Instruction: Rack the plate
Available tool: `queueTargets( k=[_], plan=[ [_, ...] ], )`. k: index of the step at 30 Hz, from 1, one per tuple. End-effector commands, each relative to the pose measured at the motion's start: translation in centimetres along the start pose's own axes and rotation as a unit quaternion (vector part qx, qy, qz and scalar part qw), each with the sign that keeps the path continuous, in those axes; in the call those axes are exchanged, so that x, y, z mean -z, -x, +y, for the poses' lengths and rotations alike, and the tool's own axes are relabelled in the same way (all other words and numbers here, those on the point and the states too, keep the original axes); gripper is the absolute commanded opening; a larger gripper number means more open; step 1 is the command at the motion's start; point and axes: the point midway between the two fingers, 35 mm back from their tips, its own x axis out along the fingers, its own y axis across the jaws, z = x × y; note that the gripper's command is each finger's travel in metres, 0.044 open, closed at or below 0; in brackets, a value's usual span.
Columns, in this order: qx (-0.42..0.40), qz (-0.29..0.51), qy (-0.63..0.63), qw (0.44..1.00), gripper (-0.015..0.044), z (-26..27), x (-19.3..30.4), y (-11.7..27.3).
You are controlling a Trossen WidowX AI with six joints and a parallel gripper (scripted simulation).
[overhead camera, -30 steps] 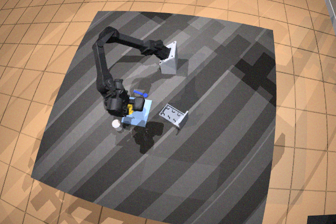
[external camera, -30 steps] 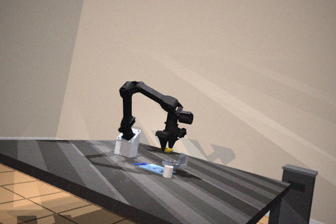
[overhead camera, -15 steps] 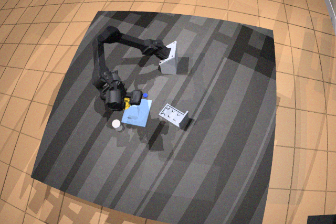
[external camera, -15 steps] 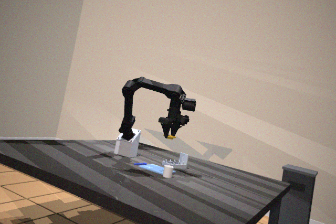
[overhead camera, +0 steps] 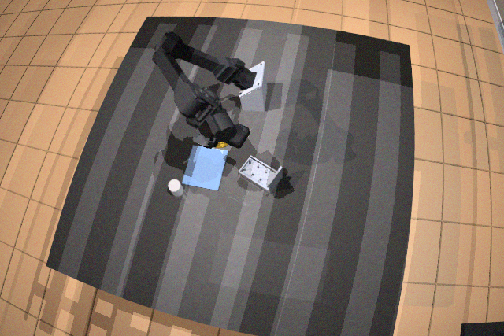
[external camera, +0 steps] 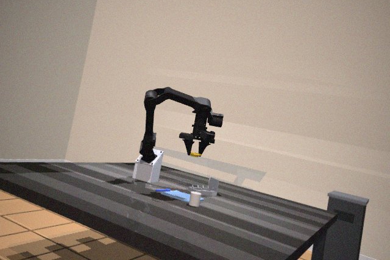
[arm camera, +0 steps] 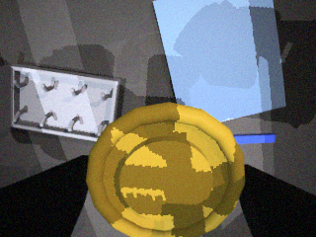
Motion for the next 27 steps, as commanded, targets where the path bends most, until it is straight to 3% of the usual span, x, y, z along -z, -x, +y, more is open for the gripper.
queueTargets(
  k=[1,11,27],
  plan=[
    [0.003,0.001,-0.044,0.999,0.0,0.8,2.4,-0.3],
    [-0.01,0.03,-0.016,0.999,0.0,1.0,2.9,-1.4],
    [-0.111,0.13,0.119,0.978,0.0,1.8,4.2,-5.5]
  ],
)
